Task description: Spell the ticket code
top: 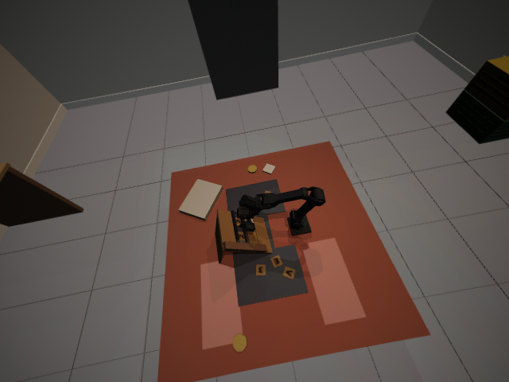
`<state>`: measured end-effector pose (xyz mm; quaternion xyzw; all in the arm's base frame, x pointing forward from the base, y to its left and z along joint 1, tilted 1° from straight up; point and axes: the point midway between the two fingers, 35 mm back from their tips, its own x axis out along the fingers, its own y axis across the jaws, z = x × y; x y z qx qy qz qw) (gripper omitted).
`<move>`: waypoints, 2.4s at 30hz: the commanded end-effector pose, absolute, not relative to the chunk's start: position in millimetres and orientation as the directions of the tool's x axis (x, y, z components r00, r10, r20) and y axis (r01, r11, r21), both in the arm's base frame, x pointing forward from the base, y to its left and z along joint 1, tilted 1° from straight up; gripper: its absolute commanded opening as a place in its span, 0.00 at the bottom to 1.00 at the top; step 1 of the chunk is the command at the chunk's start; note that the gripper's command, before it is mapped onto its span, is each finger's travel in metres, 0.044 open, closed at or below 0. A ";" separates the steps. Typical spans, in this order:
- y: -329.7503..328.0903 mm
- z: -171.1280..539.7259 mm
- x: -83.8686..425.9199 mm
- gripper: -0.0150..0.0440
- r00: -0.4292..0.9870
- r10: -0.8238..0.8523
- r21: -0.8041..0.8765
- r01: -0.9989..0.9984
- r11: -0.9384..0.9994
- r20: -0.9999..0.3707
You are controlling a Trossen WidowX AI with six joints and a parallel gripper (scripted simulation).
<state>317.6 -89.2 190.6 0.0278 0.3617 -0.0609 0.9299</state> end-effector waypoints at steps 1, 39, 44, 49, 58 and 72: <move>-87.5 190.5 317.8 0.25 0.731 -0.098 0.008 0.141 0.990 -0.675; -67.5 190.8 320.7 0.25 0.732 -0.097 0.010 0.141 0.990 -0.675; -65.0 190.9 321.1 0.25 0.732 -0.097 0.011 0.141 0.990 -0.675; -65.0 190.9 321.0 0.39 0.731 -0.091 0.010 0.133 0.991 -0.676; -64.4 194.7 316.8 0.75 0.731 -0.097 0.011 0.141 0.990 -0.675; -63.9 203.6 310.2 0.75 0.731 -0.097 0.011 0.141 0.990 -0.675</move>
